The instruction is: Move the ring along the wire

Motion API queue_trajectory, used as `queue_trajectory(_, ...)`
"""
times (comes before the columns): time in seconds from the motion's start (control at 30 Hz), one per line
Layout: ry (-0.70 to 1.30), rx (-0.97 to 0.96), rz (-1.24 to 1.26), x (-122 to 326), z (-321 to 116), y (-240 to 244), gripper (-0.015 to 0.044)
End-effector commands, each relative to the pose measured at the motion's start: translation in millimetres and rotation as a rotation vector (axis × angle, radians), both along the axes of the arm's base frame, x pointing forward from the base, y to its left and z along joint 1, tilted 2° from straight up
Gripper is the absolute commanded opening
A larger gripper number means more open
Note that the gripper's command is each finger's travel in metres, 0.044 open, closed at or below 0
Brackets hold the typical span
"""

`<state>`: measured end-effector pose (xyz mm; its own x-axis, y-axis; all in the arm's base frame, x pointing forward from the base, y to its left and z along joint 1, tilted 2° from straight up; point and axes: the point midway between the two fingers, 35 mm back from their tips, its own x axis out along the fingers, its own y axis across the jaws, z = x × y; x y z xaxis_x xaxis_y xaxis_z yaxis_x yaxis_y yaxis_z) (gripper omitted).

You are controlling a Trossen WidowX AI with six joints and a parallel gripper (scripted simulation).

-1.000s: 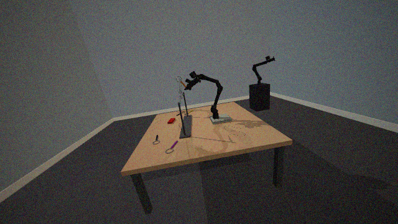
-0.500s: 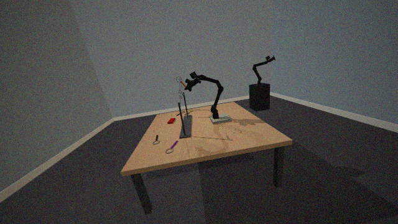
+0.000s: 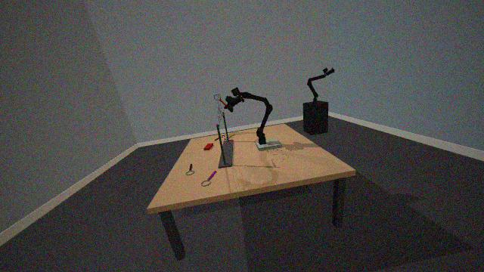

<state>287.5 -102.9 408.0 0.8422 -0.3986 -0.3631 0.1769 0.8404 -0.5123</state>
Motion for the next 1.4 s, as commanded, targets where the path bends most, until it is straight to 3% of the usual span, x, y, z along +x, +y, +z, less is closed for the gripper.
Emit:
queue_trajectory(0.0, -0.004, -0.047, -0.002, -2.6, 2.5, -1.0, -0.015)
queue_trajectory(1.37, 0.031, -0.557, -0.009, -3.7, 14.9, -14.0, -0.015)
